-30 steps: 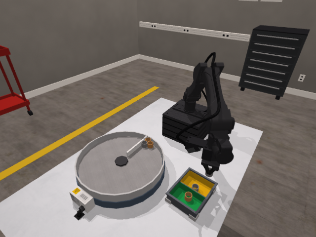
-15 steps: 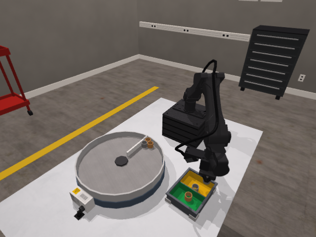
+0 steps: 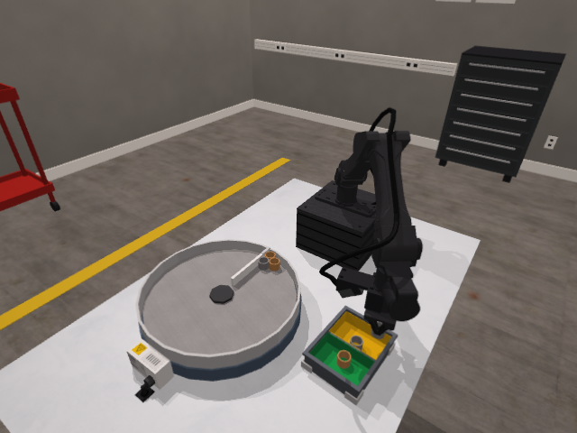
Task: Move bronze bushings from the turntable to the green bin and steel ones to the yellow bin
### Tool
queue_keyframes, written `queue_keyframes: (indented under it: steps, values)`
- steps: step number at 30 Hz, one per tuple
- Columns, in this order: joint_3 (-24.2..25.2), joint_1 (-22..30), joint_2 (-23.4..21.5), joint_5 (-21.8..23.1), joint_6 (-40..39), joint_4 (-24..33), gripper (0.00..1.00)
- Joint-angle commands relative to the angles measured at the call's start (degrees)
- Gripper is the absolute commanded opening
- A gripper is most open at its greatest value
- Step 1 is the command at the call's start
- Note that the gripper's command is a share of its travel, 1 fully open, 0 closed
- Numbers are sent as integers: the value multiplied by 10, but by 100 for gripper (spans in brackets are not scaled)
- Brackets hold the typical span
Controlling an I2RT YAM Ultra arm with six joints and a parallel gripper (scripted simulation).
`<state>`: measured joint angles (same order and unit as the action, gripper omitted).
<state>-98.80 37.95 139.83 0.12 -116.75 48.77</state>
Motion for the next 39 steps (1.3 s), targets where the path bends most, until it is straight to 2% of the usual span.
queue_keyframes:
  steps: [1,25,33,36,38,39]
  values:
    - [-13,-5,-19,-8,-2,7,0]
    - [-11,-5,-18,-8,-2,2,0]
    - [13,-5,11,-8,-1,-18,0]
    - [6,-5,16,-8,-1,-26,0]
    - [6,-5,16,-8,-1,-26,0]
    - [9,-6,-1,-8,-1,-27,0]
